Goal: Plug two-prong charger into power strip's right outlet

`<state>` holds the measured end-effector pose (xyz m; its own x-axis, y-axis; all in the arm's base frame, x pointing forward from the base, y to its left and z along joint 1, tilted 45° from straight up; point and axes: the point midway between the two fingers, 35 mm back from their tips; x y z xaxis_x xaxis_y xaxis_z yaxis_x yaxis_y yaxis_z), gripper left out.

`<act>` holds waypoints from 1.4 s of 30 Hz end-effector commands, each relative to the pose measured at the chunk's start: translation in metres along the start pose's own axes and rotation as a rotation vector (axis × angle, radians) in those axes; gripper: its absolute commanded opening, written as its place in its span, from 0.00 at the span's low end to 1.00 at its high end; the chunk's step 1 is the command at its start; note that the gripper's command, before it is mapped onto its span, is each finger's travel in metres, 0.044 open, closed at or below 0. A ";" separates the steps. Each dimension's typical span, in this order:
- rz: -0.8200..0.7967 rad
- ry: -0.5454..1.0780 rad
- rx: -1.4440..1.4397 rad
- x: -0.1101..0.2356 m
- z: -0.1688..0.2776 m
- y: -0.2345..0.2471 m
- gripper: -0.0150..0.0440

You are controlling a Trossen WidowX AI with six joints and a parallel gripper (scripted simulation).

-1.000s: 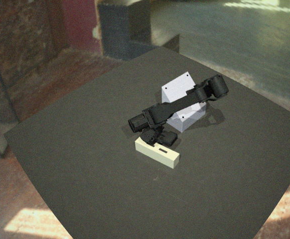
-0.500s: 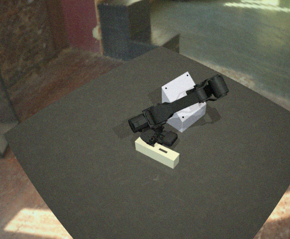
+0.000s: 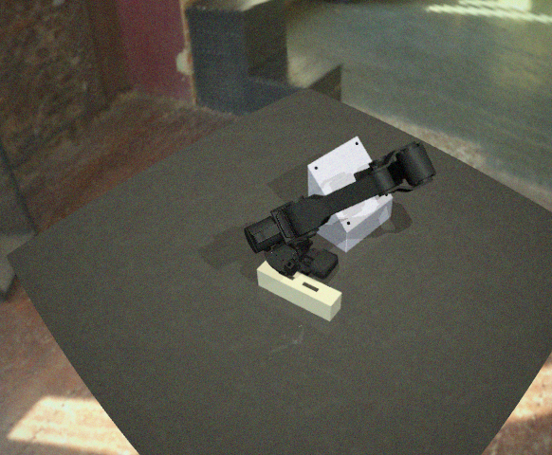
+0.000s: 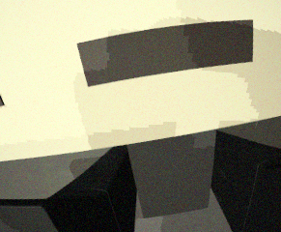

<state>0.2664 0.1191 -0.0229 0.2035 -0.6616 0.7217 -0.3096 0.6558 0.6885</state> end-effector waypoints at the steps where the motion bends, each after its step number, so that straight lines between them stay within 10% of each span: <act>1: 0.001 -0.002 0.002 0.001 -0.001 0.000 0.48; 13: 0.001 -0.002 0.002 0.000 -0.001 0.000 1.00; 42: -0.001 -0.020 0.013 -0.001 0.008 0.000 1.00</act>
<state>0.2595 0.1171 -0.0242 0.1907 -0.6643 0.7227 -0.3186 0.6545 0.6856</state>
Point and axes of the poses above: the point midway between the two fingers, 35 mm back from their tips, its own x axis back along the fingers, its own y axis across the jaws, z = x × y
